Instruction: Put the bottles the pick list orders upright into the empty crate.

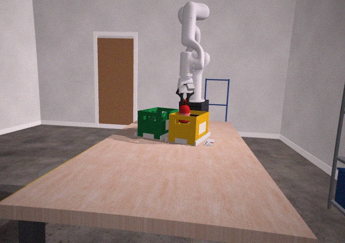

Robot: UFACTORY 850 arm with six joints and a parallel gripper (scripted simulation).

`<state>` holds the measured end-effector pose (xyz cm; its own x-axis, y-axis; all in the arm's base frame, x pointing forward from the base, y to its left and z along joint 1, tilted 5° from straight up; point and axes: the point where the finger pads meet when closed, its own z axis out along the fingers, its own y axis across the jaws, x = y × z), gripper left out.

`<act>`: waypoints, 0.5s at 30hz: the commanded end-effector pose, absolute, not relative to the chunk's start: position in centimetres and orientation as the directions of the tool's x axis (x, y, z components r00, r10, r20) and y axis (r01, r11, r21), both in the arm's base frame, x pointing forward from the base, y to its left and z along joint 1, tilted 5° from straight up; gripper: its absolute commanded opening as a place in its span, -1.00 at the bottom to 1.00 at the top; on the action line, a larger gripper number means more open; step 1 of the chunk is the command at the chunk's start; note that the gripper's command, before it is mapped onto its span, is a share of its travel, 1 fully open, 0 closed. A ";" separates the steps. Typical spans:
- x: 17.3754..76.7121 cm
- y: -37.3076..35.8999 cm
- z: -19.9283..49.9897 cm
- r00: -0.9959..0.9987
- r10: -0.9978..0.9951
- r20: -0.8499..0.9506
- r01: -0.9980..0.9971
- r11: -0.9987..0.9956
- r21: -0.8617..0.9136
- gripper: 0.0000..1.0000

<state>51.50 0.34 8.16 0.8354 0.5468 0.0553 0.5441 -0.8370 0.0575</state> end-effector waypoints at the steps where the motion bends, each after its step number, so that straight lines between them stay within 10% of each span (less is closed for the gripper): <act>1: 51.6 0.3 7.9 0.835 0.547 0.057 0.544 -0.837 0.059 -1.00; 15: 51.7 0.3 6.7 0.835 0.547 0.057 0.544 -0.837 0.058 -1.00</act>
<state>51.60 0.32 6.76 0.8354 0.5469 0.0550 0.5441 -0.8370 0.0573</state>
